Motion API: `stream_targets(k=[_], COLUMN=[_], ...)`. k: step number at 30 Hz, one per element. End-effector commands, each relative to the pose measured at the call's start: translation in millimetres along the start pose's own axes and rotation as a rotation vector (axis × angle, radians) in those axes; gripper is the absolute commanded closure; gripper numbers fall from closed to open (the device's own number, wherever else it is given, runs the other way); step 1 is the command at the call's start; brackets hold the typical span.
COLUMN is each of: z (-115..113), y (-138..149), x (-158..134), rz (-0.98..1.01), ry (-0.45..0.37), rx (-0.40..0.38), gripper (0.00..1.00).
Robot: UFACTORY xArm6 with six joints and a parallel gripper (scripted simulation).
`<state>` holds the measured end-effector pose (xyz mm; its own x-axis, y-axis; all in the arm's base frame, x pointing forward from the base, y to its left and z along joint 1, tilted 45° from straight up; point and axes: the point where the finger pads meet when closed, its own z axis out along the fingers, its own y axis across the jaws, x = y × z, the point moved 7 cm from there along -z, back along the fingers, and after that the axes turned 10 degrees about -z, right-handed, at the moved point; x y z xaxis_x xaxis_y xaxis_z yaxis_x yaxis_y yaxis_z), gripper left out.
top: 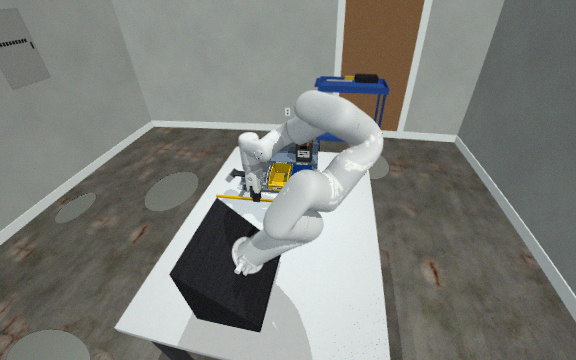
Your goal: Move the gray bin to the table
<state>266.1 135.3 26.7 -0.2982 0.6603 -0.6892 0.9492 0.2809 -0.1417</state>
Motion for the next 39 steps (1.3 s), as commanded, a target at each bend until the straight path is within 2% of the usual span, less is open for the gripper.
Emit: stream_targets(k=[1, 4, 16, 21, 33, 39], z=[7, 19, 19, 39, 39, 58], y=[1, 1, 1, 2, 2, 2], x=[0, 0, 0, 0, 0, 0], rz=[0.001, 0.001, 0.001, 0.001, 0.001, 0.001], ry=[0.002, 0.001, 0.001, 0.001, 0.001, 0.001], rx=[-0.003, -0.002, -0.002, -0.002, -0.002, -0.002], gripper=[1.00, 1.00, 1.00, 1.00, 1.00, 1.00])
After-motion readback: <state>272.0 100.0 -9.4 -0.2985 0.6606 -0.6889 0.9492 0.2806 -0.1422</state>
